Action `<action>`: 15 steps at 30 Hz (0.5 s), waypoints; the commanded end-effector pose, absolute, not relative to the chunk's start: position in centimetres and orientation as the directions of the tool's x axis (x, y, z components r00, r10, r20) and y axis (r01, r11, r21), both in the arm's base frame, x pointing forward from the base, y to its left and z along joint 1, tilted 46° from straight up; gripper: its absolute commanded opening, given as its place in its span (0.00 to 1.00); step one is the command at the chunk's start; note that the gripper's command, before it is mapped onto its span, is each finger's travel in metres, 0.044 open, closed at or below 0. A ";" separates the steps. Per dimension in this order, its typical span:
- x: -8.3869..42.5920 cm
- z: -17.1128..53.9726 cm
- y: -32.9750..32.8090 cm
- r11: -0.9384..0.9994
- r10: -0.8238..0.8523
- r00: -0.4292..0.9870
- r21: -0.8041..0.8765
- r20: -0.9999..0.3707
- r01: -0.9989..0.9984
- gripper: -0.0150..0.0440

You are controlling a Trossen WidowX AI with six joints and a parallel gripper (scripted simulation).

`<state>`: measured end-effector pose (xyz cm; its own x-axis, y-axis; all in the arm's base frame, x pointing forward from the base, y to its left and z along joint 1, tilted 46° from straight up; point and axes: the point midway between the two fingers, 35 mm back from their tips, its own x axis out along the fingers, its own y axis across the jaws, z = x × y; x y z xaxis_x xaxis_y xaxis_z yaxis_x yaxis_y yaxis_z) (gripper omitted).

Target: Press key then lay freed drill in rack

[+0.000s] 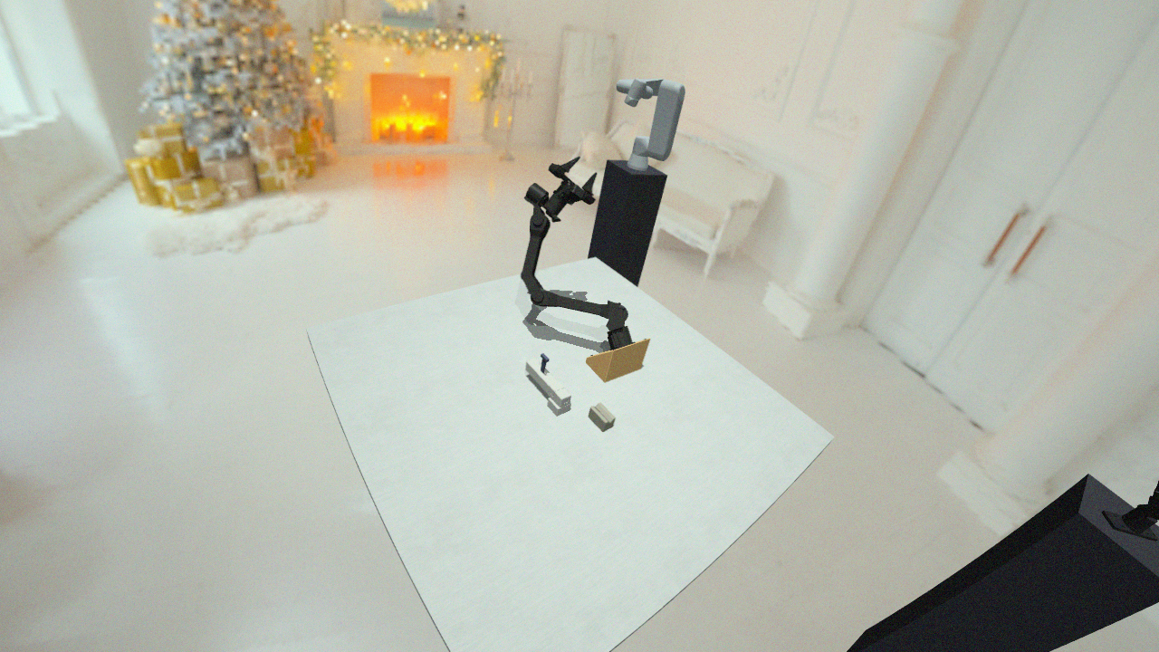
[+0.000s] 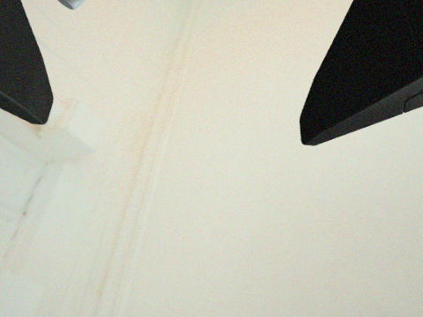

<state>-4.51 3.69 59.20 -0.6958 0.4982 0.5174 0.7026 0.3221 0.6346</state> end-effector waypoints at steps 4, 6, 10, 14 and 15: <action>-4.5 59.2 3.7 0.322 0.498 -0.696 0.635 0.517 0.703 0.75; -4.5 59.2 3.7 0.322 0.498 -0.696 0.635 0.517 0.703 0.67; -5.3 58.8 4.5 0.297 0.530 -0.692 0.657 0.490 0.693 0.49; -8.5 56.2 9.7 0.182 0.703 -0.634 0.780 0.322 0.598 0.31; -9.1 55.4 11.1 0.161 0.743 -0.609 0.810 0.277 0.564 0.26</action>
